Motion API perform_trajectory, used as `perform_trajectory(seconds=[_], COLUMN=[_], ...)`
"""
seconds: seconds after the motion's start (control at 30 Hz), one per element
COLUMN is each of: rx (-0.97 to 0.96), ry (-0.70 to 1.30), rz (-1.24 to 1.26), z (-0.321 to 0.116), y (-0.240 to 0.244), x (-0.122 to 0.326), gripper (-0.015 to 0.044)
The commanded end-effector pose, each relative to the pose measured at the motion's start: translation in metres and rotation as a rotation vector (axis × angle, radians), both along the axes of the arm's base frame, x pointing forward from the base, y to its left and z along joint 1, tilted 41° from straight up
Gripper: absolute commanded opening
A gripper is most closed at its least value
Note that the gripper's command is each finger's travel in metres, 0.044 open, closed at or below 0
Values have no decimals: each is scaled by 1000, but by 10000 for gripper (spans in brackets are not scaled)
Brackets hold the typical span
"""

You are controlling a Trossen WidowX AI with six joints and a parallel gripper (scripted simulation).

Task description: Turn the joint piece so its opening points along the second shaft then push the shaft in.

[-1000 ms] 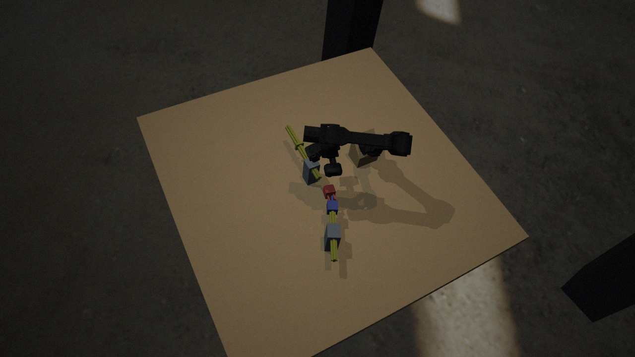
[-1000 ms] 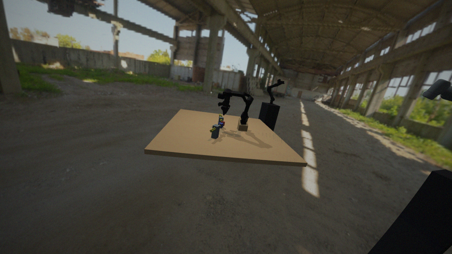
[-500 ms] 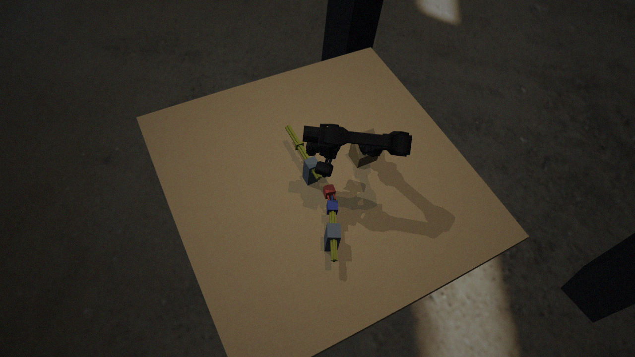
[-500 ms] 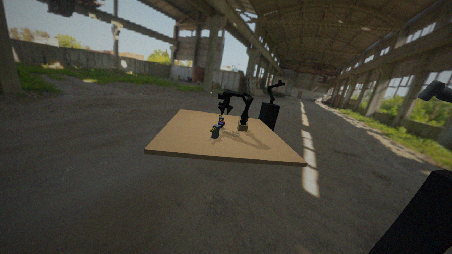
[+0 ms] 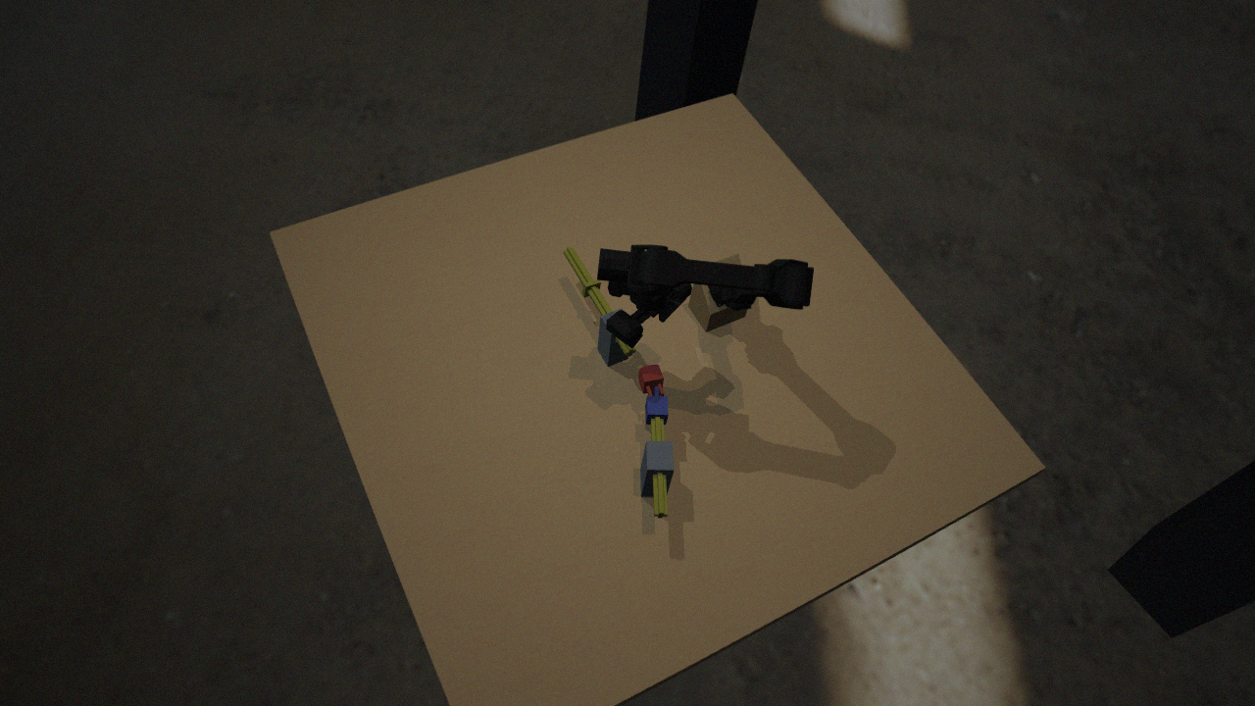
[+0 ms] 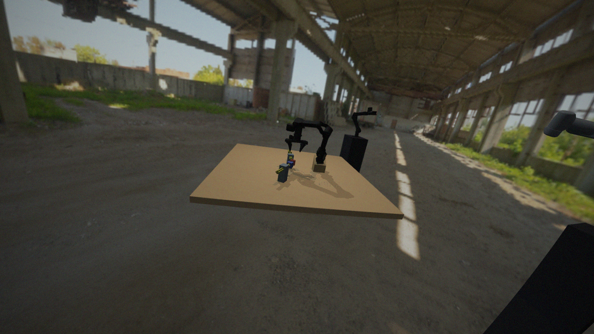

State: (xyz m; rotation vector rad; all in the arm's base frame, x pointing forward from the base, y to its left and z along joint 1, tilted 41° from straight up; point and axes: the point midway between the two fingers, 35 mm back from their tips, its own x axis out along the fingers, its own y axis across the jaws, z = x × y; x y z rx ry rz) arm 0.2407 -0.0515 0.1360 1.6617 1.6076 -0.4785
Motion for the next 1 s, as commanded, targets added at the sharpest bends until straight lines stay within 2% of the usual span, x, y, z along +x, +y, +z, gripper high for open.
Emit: perform_trajectory(seconds=[0.0, 0.5, 0.73, 0.97], rx=[29, 113, 113, 111], ry=[83, 377, 380, 379], rz=[-92, -404, -407, -409], z=[-2, -6, -9, -33], y=[1, 4, 6, 24], x=[0, 0, 1, 7], gripper=[440, 440, 440, 440])
